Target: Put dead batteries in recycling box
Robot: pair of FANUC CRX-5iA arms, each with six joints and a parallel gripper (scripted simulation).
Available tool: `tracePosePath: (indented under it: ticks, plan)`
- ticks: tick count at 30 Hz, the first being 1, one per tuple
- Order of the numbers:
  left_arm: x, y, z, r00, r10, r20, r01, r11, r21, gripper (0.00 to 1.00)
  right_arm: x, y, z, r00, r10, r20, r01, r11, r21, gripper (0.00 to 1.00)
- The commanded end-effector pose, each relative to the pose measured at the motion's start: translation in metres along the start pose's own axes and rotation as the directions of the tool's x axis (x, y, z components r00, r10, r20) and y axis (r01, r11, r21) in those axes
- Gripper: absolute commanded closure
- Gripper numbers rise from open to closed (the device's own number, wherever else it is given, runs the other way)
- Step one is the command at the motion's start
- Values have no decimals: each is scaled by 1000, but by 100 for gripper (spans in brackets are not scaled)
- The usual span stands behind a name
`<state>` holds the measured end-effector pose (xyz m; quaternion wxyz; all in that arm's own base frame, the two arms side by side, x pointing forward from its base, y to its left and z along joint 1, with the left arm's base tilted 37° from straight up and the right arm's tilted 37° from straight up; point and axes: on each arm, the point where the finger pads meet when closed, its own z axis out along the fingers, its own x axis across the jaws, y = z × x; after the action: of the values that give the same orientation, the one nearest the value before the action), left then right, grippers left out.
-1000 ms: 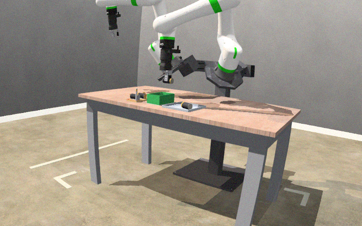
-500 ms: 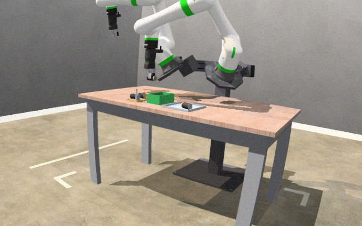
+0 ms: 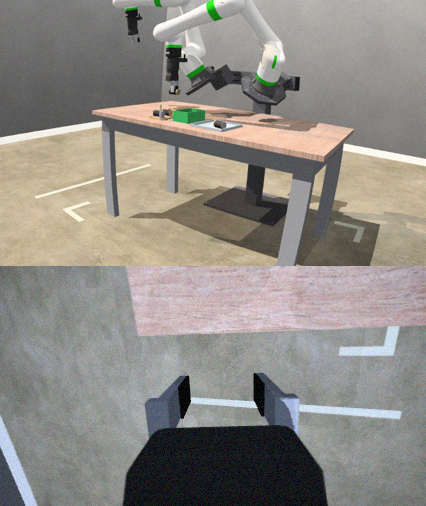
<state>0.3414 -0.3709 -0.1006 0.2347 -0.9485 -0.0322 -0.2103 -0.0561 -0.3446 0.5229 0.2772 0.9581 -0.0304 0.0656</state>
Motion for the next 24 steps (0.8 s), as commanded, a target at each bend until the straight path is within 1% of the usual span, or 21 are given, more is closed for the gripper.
tracePosePath:
  ticks: [1,14,16,18,19,22,23,24]
  plan:
    - [0,1,-1,1000,-1,0,1,1000,-2,43,0,0,-1,1000,1,1,-1,1000,-2,0]
    - [0,1,-1,1000,-1,0,1,1000,-2,43,0,0,-1,1000,1,1,-1,1000,-2,0]
    - [0,1,4,1000,0,0,0,1000,-2,43,0,0,-1,1000,1,1,-1,1000,-2,0]
    - [0,1,4,1000,0,0,0,1000,-2,43,0,0,-1,1000,1,1,-1,1000,-2,0]
    - [0,1,14,1000,0,0,0,1000,-2,43,0,0,-1,1000,1,1,-1,1000,-2,0]
    - [0,1,55,1000,0,0,0,1000,-2,43,0,0,-1,1000,1,1,-1,1000,-2,0]
    - [0,1,64,1000,0,0,0,1000,-2,43,0,0,-1,1000,1,1,-1,1000,-2,0]
    - [0,1,68,1000,0,0,0,1000,-2,43,0,0,-1,1000,1,1,-1,1000,-2,0]
